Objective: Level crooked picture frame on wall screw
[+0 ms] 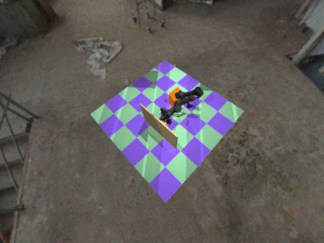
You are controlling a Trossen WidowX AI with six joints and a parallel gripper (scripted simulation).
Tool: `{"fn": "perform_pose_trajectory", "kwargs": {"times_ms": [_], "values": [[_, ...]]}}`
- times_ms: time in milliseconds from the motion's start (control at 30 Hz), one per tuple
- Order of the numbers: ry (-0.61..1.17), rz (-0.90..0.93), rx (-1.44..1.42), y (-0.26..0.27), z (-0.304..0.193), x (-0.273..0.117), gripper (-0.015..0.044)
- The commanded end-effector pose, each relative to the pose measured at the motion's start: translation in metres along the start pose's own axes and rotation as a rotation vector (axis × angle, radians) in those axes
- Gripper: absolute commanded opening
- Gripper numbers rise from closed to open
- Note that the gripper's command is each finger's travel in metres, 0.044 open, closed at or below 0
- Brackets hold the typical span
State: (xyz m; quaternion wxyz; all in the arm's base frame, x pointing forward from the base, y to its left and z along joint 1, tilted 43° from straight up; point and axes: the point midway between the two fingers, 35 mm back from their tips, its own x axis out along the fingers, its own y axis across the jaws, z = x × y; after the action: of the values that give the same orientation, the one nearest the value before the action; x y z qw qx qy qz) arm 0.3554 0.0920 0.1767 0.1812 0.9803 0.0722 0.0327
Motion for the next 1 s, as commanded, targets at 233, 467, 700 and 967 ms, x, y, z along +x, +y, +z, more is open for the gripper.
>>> {"fn": "perform_pose_trajectory", "kwargs": {"times_ms": [233,467,700,967], "values": [[0.005,0.013,0.003,0.0031,-0.0024,0.0007,0.0],[0.005,0.013,0.003,0.0014,-0.0022,0.0007,0.0],[0.005,0.013,0.003,-0.0009,-0.0019,0.0007,0.0],[0.005,0.013,0.004,-0.0035,-0.0015,0.0007,0.0]]}}
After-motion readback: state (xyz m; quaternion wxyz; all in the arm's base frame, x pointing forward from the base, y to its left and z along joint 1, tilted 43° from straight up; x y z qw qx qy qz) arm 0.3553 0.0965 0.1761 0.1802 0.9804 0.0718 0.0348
